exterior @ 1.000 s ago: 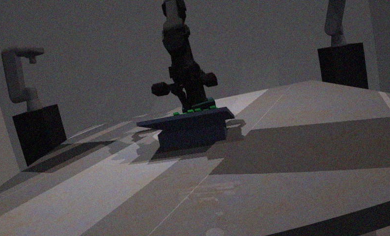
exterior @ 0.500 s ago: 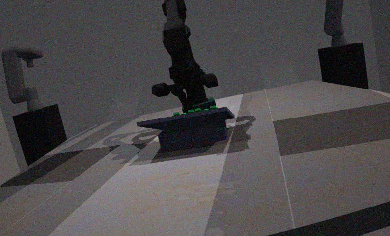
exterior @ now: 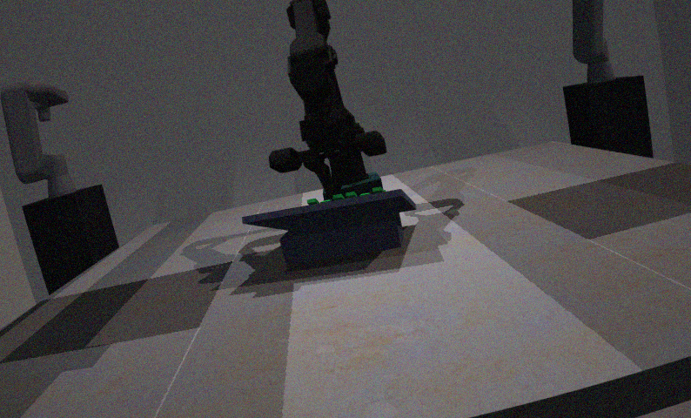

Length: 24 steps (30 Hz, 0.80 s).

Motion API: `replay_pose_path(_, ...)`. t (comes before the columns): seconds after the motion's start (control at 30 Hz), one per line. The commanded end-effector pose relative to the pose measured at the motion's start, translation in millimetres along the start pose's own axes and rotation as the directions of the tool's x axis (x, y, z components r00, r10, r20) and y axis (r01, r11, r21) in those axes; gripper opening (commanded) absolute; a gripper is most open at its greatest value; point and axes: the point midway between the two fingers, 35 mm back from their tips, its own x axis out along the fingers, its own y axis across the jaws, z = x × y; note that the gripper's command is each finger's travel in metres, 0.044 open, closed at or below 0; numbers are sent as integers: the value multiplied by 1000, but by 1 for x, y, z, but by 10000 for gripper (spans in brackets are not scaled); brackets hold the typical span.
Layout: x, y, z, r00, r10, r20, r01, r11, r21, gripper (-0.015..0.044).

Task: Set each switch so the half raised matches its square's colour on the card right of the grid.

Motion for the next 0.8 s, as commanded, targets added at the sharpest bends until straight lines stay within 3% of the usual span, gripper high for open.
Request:
replay_pose_path(0.0,-10,0,2,1000,1,-4,-1,1000,-1,0)
replay_pose_path(0.17,-64,0,3,1000,4,-26,-4,1000,-4,0)
replay_pose_path(0.47,-65,0,-19,1000,4,-27,-4,1000,-4,0)
replay_pose_path(0.63,-32,0,-19,999,4,-51,-4,1000,-4,0)
replay_pose_path(0.77,-30,0,-19,999,4,-52,-4,1000,-4,0)
